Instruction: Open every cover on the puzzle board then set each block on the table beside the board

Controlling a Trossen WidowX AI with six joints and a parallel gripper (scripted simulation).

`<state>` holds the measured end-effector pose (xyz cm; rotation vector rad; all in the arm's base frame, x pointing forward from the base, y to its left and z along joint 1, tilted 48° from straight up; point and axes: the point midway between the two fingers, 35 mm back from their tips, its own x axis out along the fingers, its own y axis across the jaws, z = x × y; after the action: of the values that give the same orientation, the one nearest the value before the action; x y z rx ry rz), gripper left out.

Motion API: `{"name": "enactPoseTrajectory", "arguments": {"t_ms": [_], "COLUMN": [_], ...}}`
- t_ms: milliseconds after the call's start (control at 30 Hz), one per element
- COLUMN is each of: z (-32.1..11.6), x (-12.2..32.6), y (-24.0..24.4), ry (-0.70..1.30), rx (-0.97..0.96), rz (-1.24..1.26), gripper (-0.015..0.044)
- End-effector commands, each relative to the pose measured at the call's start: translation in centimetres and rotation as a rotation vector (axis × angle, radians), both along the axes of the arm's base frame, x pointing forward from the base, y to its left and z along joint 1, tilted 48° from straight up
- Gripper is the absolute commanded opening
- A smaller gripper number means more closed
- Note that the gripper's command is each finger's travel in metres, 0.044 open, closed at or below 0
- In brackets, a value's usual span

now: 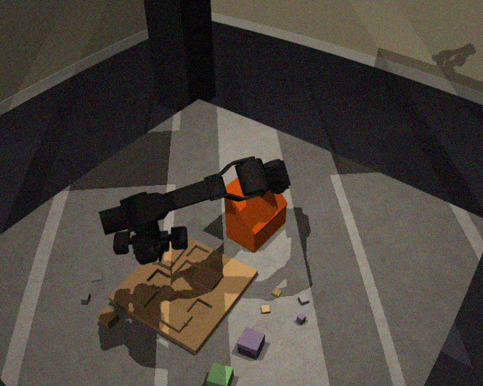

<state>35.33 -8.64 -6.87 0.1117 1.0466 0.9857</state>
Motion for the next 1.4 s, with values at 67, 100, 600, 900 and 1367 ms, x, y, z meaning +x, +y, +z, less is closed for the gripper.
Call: {"name": "enactPoseTrajectory", "arguments": {"t_ms": [67,100,600,900,1367], "z": [1.3,1.3,-2.0,-4.2,-7.5], "x": [0.1,0.1,-2.5,-4.6,-8.3], "y": [-1.2,-1.2,-4.6,-6.6,-9.0], "ry": [-0.015,-0.015,-0.011,-0.008,-0.006], "rx": [-0.012,-0.012,-0.03,-0.037,-0.039], "rz": [0.001,0.001,-0.005,-0.006,-0.005], "gripper": [0.008,0.008,0.008,0.008,0.008]}}
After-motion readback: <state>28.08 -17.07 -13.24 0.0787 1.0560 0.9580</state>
